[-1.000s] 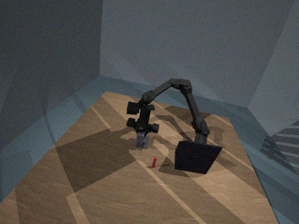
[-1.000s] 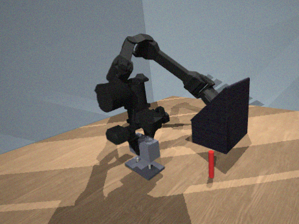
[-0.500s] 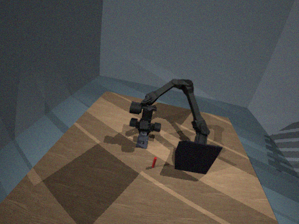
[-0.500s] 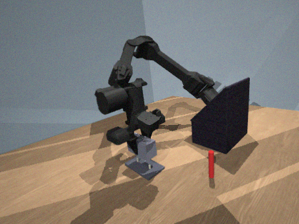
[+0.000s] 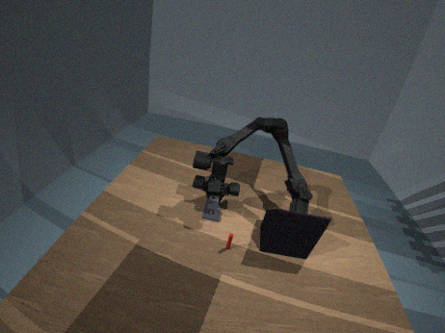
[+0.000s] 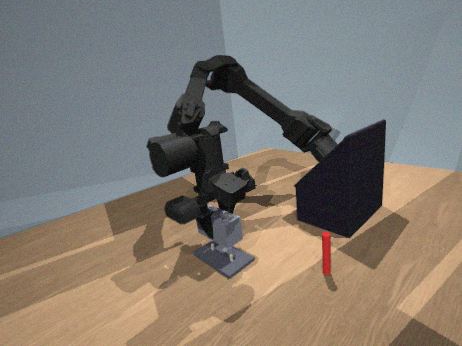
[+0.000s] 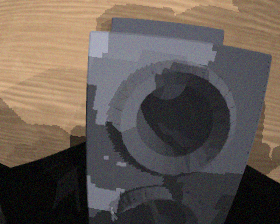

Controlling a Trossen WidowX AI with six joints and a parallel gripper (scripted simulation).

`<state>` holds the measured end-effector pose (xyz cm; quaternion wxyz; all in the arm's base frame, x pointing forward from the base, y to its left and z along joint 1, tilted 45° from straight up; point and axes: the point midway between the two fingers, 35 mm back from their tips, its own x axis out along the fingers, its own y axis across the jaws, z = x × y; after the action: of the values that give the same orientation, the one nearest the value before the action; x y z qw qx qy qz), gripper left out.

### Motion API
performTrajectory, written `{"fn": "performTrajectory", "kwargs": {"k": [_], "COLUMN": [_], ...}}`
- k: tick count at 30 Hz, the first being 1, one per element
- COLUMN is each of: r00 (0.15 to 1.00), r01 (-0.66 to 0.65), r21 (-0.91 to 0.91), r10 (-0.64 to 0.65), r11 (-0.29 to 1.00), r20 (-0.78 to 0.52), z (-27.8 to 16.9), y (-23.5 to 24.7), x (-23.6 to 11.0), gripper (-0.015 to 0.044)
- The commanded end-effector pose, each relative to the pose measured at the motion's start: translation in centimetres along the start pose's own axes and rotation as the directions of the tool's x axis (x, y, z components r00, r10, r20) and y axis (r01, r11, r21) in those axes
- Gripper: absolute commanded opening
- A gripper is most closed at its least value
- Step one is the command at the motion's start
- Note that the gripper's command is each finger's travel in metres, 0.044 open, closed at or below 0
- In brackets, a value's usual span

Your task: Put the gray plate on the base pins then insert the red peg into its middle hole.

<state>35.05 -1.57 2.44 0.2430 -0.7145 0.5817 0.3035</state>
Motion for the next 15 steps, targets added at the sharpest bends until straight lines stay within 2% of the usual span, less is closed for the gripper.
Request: {"fn": "performTrajectory", "kwargs": {"k": [1, 15], "r00": [1.0, 1.0], "r01": [0.002, 0.002], "r21": [-0.002, -0.002], "r10": [-0.002, -0.002], "r11": [1.0, 1.0], "r20": [-0.006, -0.007], "z": [-0.1, -0.2], "y": [0.0, -0.1], "x": [0.0, 1.6], "gripper": [0.0, 0.0]}}
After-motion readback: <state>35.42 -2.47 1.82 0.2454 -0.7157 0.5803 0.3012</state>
